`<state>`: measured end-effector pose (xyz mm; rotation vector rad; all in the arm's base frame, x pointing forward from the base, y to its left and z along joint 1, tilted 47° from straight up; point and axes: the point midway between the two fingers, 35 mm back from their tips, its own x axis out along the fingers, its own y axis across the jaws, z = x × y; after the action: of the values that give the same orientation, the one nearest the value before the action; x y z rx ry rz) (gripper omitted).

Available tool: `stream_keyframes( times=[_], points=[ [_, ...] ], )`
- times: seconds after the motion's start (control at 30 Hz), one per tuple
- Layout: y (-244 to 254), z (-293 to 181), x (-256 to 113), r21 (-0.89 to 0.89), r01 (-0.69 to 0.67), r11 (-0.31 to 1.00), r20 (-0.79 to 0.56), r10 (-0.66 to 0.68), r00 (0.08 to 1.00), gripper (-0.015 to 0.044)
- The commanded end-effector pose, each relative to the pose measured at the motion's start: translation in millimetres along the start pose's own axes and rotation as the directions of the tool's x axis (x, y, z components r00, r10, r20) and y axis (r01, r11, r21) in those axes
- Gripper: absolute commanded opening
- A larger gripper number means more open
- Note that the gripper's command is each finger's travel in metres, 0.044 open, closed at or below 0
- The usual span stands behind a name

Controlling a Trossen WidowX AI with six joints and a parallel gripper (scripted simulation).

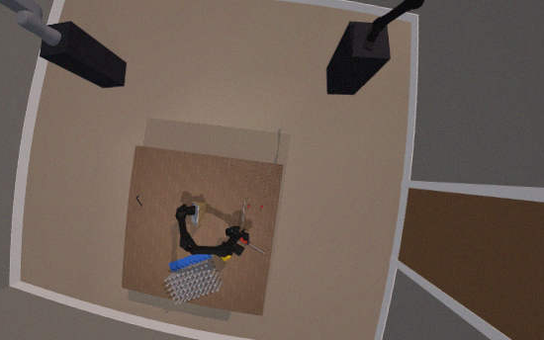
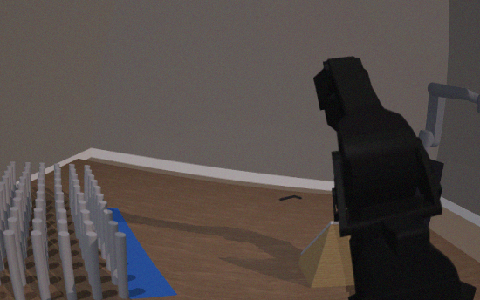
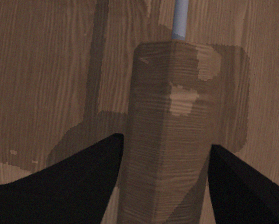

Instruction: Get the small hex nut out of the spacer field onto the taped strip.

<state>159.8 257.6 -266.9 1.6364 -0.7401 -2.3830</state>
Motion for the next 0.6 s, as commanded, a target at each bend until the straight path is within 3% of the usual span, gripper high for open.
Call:
stream_keyframes(
  times=[0.0,0.57],
  points=[
    [1,-1,3,-0.003,0.001,1.0,-0.001,-0.001,1.0,0.0],
    [7,-3,13,-0.003,0.001,1.0,-0.001,-0.001,1.0,0.0]
  ],
)
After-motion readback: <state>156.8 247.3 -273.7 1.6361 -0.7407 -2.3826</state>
